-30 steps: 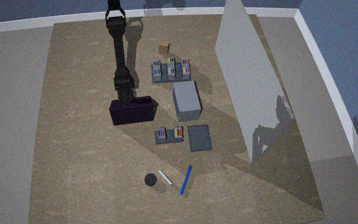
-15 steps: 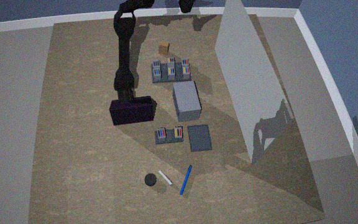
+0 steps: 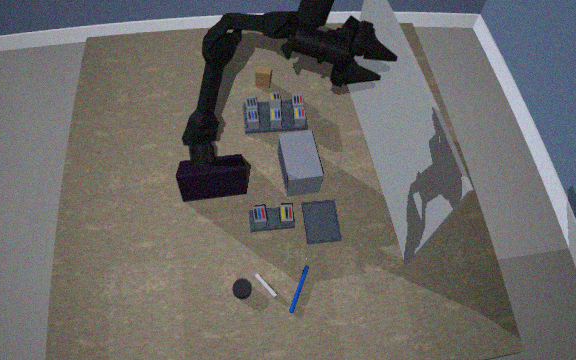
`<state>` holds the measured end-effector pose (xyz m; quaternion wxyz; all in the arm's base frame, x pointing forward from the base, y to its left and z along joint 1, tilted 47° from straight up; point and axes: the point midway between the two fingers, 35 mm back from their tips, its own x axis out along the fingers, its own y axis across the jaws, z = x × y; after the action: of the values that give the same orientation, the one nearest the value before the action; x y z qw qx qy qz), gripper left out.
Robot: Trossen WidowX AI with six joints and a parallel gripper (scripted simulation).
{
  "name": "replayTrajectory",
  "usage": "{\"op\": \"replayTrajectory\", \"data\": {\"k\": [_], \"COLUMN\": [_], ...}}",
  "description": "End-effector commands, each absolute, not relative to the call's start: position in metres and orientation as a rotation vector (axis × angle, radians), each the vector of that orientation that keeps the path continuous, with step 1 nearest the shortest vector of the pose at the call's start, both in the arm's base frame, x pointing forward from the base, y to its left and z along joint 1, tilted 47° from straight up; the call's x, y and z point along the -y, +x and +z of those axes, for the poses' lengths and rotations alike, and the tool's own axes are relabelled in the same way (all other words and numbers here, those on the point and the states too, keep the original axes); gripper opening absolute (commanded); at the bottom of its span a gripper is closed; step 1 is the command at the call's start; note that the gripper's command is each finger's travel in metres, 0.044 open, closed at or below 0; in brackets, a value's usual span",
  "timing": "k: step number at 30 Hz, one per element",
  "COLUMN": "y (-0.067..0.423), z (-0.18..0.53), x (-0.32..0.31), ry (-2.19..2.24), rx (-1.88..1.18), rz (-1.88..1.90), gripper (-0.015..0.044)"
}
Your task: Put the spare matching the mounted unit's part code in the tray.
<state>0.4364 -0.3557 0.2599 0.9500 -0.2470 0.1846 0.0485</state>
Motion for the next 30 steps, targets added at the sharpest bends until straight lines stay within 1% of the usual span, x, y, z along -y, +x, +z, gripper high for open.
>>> {"op": "replayTrajectory", "data": {"k": [1,5,10,14,20,22,30], "y": [0.451,0.456,0.448,0.43,0.386,0.381,0.381], "z": [0.211,0.163,0.115,0.086,0.063,0.062,0.062], "x": [0.314,0.264,0.197,0.143,0.064,0.056,0.056], "ry": [-0.317,-0.128,0.092,0.257,0.491,0.514,0.514], "rx": [-0.508,-0.666,-0.89,-1.094,-1.461,-1.504,-1.504], "rz": [0.215,0.338,0.483,0.589,0.73,0.743,0.743], "gripper": [0.044,0.044,0.044,0.044,0.044,0.044,0.044]}}
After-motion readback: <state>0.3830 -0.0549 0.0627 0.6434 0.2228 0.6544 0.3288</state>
